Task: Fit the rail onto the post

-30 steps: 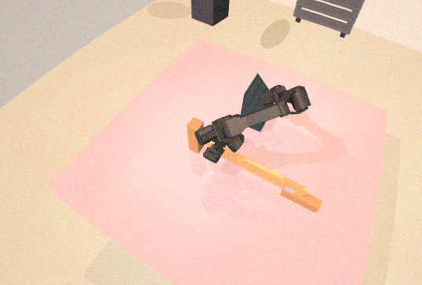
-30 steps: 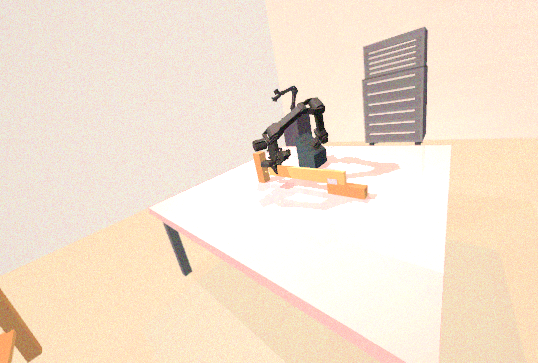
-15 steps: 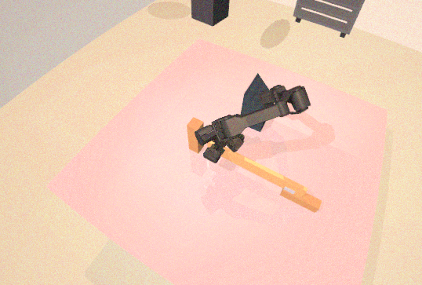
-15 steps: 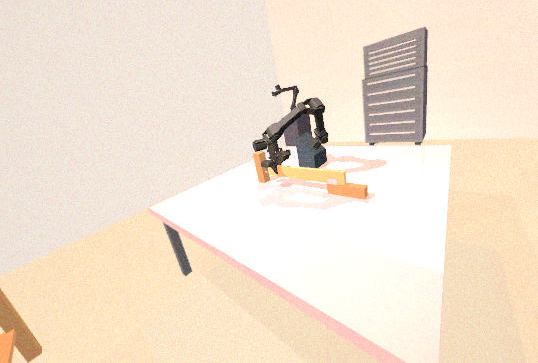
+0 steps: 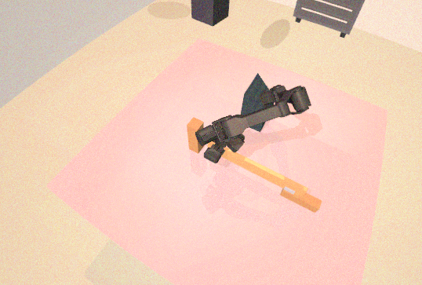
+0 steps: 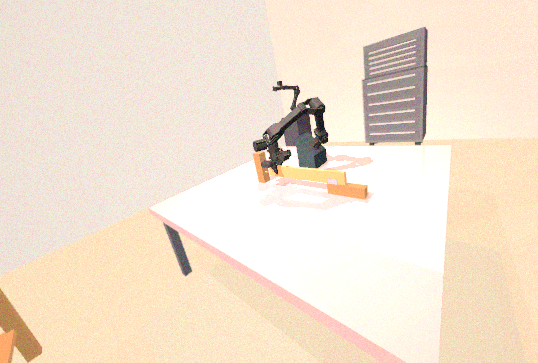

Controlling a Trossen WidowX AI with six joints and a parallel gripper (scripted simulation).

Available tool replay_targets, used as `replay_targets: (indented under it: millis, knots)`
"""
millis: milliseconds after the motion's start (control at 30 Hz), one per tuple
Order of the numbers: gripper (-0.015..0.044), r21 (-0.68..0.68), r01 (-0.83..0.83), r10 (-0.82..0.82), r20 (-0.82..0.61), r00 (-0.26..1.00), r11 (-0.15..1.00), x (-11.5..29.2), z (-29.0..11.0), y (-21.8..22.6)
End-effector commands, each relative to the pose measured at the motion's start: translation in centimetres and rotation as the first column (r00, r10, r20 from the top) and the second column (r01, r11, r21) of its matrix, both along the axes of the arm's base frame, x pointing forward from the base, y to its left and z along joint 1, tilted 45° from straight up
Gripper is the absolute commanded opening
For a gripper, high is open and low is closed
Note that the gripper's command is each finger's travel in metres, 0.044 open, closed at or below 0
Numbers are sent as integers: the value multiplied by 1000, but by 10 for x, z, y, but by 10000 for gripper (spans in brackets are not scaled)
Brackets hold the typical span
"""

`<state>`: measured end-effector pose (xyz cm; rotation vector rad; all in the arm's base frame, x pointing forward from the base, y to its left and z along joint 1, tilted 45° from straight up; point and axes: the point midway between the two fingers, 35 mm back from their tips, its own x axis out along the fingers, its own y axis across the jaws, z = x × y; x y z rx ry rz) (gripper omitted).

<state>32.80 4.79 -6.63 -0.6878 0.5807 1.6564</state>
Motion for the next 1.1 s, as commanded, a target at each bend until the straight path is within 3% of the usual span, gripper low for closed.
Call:
replay_targets:
  millis: [0, 1067]
  knots:
    - [0, 1, 4, -4, 5, 1000, 1000, 2, 3, 0]
    - [0, 1, 4, -4, 5, 1000, 1000, 3, 3, -4]
